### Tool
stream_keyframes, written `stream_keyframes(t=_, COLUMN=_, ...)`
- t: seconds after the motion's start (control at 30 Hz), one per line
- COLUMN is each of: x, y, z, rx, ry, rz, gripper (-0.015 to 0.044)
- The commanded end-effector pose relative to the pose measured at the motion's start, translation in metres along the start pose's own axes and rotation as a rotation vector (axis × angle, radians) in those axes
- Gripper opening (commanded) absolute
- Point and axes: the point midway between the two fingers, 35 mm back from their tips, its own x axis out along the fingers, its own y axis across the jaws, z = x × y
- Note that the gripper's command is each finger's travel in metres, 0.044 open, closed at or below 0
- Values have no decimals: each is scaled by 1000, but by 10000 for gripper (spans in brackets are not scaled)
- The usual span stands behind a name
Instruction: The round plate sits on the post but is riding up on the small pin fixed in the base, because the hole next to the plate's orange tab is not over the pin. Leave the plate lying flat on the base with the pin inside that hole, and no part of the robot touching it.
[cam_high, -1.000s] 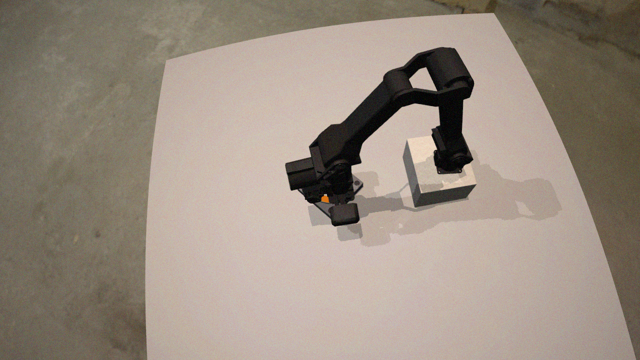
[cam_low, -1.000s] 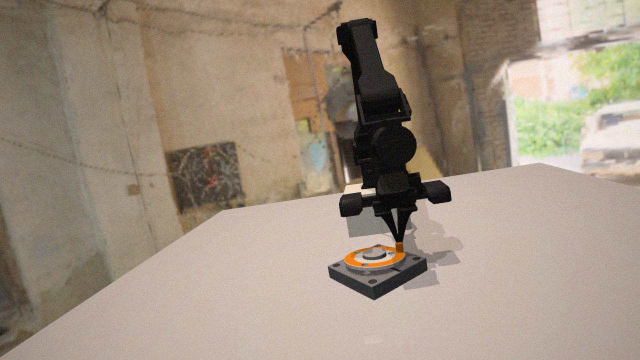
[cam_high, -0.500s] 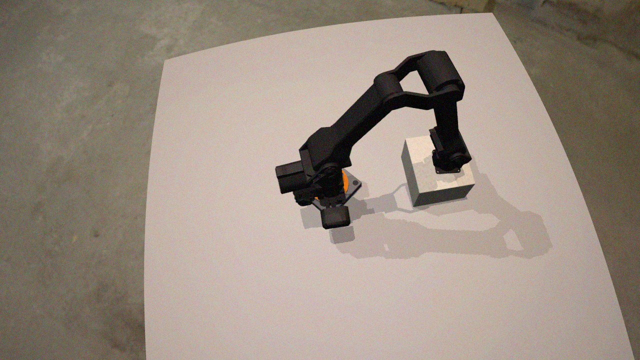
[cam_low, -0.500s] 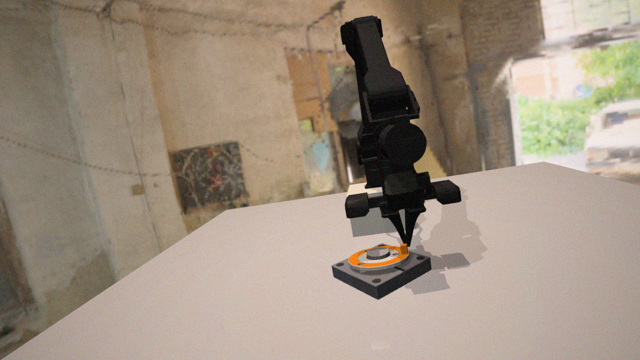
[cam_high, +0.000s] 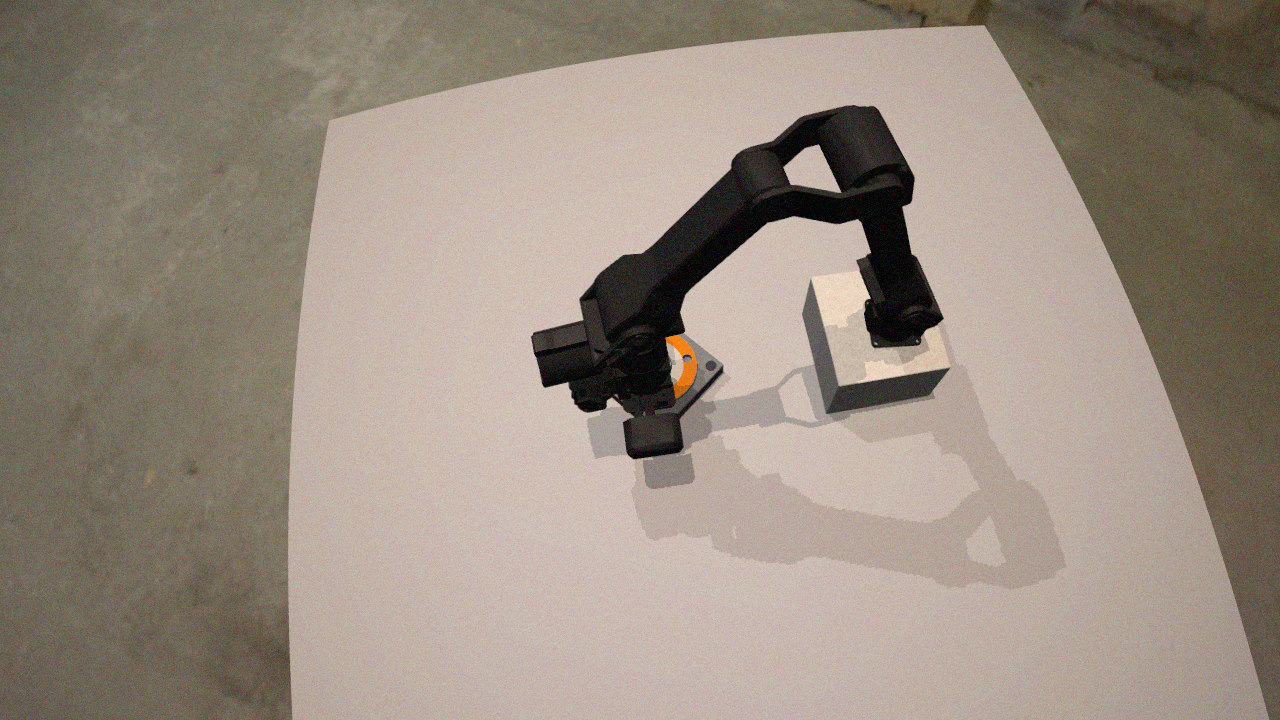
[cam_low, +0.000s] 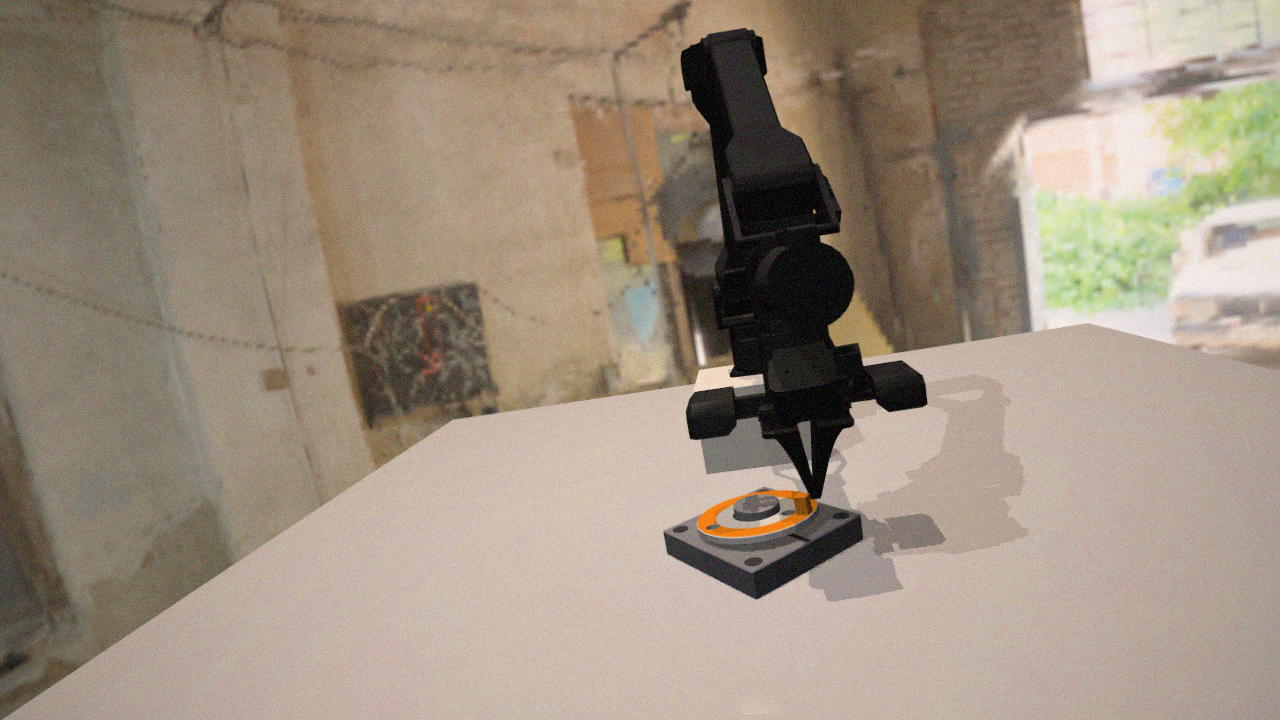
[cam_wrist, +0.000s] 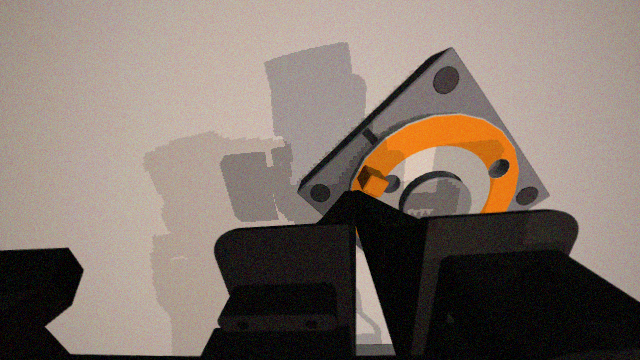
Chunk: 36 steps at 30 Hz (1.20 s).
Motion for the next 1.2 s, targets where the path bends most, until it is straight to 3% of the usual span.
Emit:
stream_keyframes(t=0.0, x=0, y=-2, z=5, rx=-4, ry=1, rz=-2, gripper=0)
stream_keyframes(t=0.63, x=0, y=-7, z=15, rx=-4, ry=0, rz=-3, gripper=0)
stream_keyframes(t=0.9, x=-42, y=-6, z=13, rx=-4, ry=0, rz=-3, gripper=0)
stream_keyframes(t=1.17, x=-38, y=-6, z=15, rx=2, ry=-8, rz=0, gripper=0)
